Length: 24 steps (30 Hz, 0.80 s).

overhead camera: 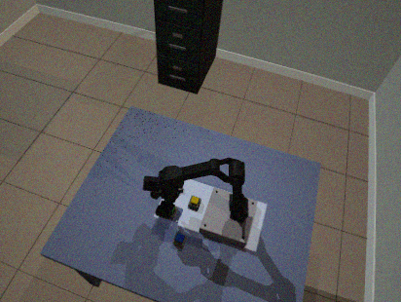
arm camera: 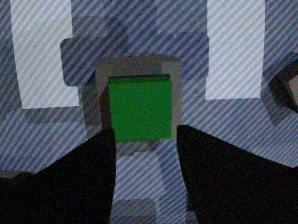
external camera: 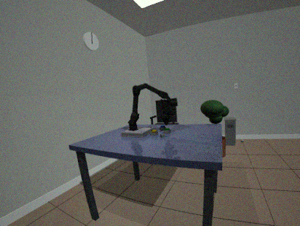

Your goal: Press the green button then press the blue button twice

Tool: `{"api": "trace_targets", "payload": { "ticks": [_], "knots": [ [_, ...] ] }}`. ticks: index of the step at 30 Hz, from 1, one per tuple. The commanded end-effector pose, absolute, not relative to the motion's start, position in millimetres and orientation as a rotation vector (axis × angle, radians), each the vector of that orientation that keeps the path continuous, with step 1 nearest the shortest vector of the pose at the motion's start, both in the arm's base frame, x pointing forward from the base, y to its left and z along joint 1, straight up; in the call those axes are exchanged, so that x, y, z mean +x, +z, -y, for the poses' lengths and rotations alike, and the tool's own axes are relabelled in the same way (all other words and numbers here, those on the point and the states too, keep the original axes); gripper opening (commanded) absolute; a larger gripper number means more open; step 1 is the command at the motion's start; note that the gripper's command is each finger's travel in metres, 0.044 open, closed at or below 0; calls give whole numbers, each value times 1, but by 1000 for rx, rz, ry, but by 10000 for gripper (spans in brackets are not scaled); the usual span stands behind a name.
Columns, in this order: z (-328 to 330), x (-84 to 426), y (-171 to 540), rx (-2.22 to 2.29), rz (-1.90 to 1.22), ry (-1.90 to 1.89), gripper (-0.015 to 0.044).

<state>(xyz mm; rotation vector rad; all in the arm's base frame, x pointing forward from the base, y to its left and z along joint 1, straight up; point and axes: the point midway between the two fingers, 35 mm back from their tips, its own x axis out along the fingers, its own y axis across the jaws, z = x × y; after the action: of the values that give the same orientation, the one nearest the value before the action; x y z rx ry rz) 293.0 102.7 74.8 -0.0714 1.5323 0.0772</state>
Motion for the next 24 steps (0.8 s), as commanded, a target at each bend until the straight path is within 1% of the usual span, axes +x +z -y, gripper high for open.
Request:
{"api": "trace_targets", "payload": {
  "ticks": [1, 13, 24],
  "knots": [
    [-103, 292, 69, -67, -1536, 77, 20],
    [-103, 292, 69, -67, -1536, 77, 20],
    [-103, 293, 52, -67, -1536, 77, 20]
  ]
}}
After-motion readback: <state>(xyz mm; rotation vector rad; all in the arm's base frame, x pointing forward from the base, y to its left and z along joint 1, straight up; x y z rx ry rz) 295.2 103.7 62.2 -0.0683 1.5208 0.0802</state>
